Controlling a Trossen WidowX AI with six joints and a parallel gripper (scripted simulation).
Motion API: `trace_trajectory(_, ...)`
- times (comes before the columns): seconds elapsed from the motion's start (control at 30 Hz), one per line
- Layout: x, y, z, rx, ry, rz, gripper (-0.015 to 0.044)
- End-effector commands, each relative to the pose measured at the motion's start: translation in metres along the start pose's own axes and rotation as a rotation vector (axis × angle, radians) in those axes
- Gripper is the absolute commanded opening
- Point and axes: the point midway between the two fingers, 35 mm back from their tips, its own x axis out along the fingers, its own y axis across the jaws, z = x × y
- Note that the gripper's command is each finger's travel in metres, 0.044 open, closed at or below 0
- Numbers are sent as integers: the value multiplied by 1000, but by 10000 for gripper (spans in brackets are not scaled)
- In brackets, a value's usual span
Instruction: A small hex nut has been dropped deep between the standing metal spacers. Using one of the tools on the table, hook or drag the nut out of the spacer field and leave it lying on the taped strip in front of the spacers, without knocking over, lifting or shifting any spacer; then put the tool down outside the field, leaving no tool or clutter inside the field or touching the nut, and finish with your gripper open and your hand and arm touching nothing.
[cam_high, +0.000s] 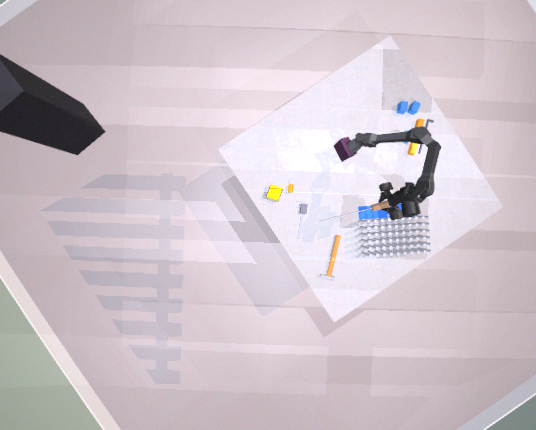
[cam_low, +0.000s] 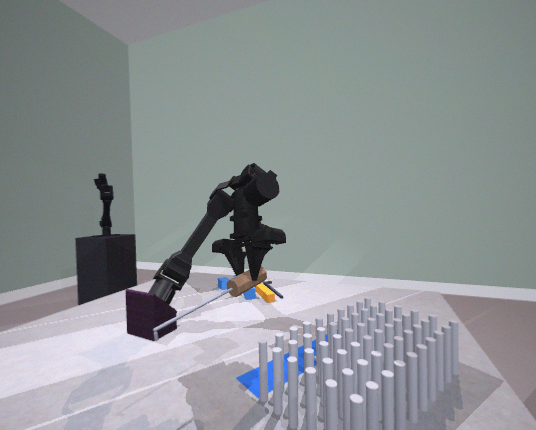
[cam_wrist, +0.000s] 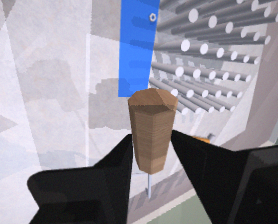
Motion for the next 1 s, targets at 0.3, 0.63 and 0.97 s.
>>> trace_trajectory(0.3, 18, -21, -60, 306, 102, 74, 0)
trace_trajectory(0.63, 38, -26, -106, 527, 182, 129, 0)
trace_trajectory(0.97, 60, -24, -152, 740, 269, 178, 0)
